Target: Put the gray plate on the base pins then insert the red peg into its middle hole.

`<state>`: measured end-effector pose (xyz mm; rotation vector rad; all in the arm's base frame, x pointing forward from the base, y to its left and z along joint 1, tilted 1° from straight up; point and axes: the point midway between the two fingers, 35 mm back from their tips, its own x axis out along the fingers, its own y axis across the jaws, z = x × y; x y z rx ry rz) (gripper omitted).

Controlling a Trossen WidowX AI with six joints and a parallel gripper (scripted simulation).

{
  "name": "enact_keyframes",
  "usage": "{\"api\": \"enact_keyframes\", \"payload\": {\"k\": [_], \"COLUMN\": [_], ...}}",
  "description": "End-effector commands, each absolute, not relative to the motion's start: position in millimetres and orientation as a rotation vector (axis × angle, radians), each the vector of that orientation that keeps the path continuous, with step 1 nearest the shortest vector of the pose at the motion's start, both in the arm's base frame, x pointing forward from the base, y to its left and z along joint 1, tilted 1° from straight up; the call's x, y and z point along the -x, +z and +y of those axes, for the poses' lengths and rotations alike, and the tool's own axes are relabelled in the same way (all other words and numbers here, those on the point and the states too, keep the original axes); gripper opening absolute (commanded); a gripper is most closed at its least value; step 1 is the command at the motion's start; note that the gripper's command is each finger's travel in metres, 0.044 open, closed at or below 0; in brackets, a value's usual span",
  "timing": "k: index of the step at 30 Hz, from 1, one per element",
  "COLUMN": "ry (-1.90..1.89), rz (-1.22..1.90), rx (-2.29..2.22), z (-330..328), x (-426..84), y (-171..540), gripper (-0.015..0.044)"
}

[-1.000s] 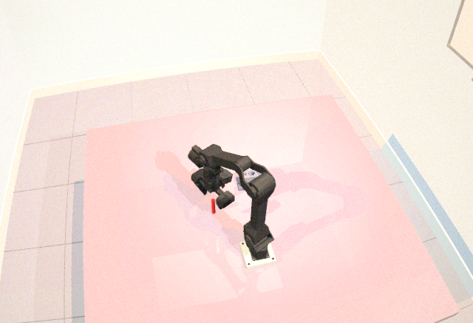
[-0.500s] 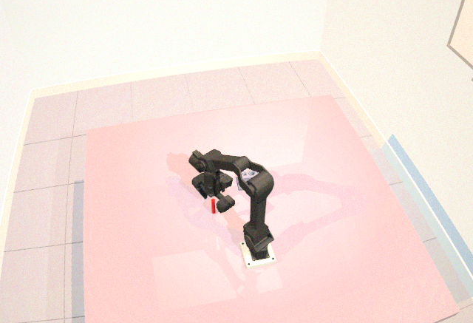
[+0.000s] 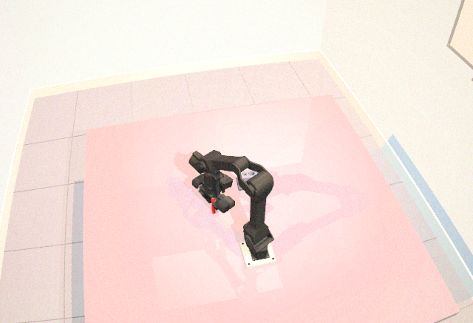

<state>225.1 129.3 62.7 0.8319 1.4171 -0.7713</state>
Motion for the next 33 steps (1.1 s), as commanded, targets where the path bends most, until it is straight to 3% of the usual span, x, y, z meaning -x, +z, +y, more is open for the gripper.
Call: {"api": "enact_keyframes", "payload": {"k": [1,5,33], "ry": [-0.774,-0.774,-0.773], "rz": [1.417,1.417,1.417], "rx": [-0.839,-0.839,-0.839], "z": [130,130,131], "x": [-225,-225,-231], "y": [62,62,114], "gripper": [0.0046,0.0000,0.0000]}}
